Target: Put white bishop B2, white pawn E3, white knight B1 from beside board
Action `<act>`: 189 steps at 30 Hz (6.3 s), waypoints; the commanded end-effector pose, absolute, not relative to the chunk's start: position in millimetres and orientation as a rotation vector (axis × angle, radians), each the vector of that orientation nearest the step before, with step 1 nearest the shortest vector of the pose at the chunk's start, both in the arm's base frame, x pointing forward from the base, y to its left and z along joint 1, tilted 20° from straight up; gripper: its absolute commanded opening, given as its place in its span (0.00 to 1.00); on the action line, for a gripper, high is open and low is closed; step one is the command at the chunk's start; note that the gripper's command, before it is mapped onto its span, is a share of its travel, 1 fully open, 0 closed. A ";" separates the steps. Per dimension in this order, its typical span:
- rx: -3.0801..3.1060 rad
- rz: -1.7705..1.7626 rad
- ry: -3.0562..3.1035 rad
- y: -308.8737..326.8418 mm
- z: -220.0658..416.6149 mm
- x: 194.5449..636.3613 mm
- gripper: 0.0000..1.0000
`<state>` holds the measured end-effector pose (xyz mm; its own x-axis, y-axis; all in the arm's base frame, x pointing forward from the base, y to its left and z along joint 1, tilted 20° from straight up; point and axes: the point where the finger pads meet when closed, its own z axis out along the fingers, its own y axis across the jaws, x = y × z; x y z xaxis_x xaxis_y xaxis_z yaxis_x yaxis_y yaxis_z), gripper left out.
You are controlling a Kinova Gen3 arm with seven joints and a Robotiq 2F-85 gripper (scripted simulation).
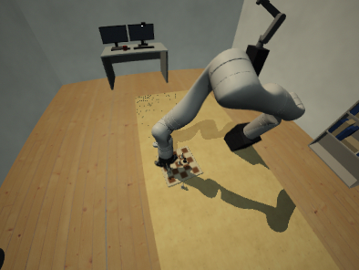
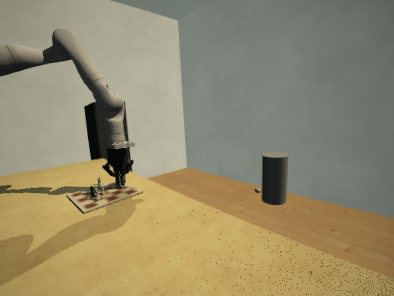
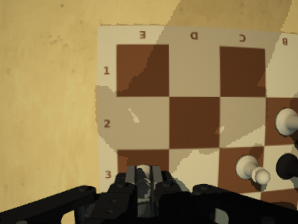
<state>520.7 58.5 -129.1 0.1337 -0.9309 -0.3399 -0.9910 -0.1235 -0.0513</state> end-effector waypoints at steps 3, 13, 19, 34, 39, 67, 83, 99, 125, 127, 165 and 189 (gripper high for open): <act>-2.148 0.324 1.880 58.0 -128.2 521.5 0.00; -2.148 0.324 1.880 58.1 -128.7 521.5 0.00; -2.148 0.324 1.880 58.6 -129.9 521.6 0.00; -2.148 0.324 1.880 59.0 -131.1 521.6 0.00; -2.148 0.324 1.880 59.0 -131.1 521.6 0.00; -2.148 0.324 1.880 59.0 -131.1 521.6 0.07; -2.148 0.324 1.880 59.0 -131.1 521.6 0.34; -2.148 0.324 1.880 55.3 -120.9 521.5 0.34; -2.148 0.324 1.880 28.1 -46.6 520.9 0.34; -2.148 0.324 1.880 28.1 -46.6 520.9 1.00; -2.259 0.309 1.737 34.1 -46.8 515.3 1.00; -2.718 0.183 0.743 71.5 -42.1 488.5 1.00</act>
